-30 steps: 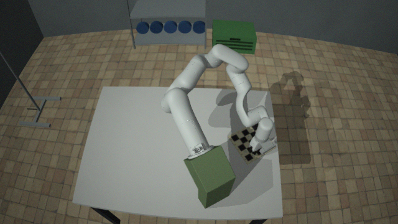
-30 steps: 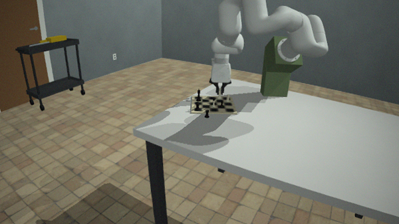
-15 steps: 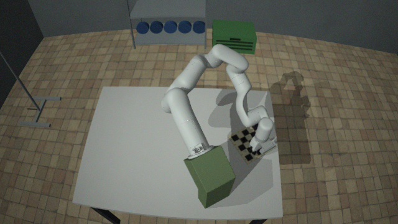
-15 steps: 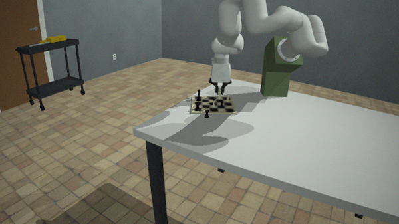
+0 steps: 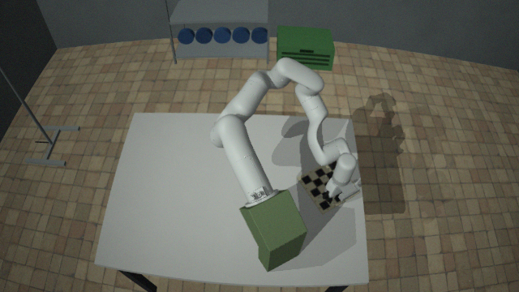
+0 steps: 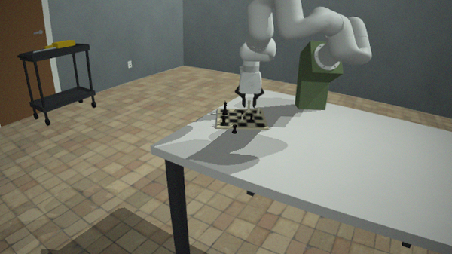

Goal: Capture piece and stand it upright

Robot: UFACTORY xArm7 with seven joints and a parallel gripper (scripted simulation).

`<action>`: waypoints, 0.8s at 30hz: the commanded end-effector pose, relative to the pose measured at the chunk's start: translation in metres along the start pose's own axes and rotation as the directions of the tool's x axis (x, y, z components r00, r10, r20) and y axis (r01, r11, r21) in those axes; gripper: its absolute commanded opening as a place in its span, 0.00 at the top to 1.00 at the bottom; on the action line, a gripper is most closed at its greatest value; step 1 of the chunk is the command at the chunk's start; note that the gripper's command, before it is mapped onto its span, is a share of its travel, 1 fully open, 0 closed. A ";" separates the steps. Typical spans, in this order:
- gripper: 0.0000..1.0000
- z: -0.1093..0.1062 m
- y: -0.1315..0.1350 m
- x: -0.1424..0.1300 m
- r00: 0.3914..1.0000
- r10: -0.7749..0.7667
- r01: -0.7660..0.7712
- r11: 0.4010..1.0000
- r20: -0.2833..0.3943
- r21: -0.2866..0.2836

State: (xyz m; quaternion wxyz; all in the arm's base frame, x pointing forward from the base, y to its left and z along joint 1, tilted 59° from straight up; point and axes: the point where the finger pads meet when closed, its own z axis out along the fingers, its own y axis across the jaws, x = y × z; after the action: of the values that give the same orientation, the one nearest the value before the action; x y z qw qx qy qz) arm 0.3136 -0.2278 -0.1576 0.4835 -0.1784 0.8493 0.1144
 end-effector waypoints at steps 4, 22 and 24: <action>0.57 -0.004 -0.001 0.001 1.000 0.000 0.000 1.000 -0.003 0.003; 0.57 -0.074 -0.001 0.001 1.000 0.000 0.000 1.000 -0.003 0.003; 0.57 -0.074 -0.001 0.001 1.000 0.000 0.000 1.000 -0.003 0.003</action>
State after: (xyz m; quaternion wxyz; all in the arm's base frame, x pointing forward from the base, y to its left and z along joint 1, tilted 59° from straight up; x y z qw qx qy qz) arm 0.2658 -0.2507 -0.1279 0.4830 -0.1775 0.8499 0.1133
